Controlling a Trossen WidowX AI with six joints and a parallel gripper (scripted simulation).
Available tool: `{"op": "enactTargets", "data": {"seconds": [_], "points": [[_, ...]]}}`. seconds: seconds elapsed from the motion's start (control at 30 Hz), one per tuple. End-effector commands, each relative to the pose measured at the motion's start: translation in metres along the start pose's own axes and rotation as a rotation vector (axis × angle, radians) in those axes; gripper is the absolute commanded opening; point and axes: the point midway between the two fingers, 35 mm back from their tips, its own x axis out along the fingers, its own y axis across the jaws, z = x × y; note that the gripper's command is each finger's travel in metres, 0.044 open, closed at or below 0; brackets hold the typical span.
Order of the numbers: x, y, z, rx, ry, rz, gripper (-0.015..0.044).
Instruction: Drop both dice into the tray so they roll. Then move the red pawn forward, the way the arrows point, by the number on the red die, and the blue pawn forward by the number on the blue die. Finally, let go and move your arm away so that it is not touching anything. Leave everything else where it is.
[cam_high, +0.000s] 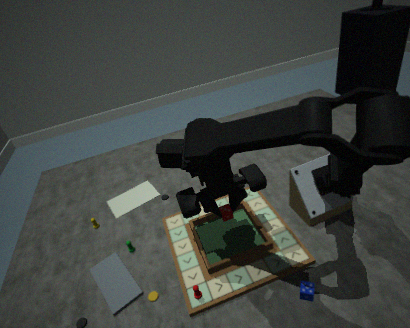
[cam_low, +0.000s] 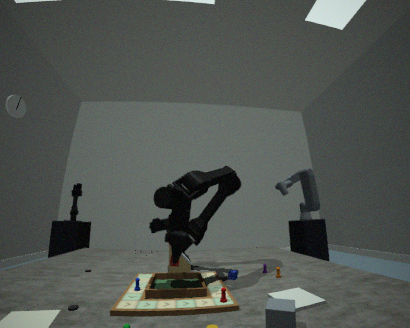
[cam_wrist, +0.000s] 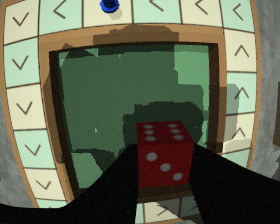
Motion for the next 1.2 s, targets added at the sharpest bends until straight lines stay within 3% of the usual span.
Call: {"op": "enactTargets", "data": {"seconds": [0.0,0.3,0.63,0.77,0.93,1.17], "points": [[0.004,-0.003,0.000,0.001,-0.117,-0.035,0.0000],[0.009,-0.006,0.002,0.009,-0.411,-0.055,0.0000],[0.009,-0.006,0.001,0.021,-0.715,0.038,0.0000],[0.007,-0.005,0.000,0.022,-0.734,0.048,0.0000],[-0.026,0.004,-0.022,0.022,-0.734,0.048,0.0000],[-0.026,0.002,-0.023,0.022,-0.734,0.048,0.0000]]}}
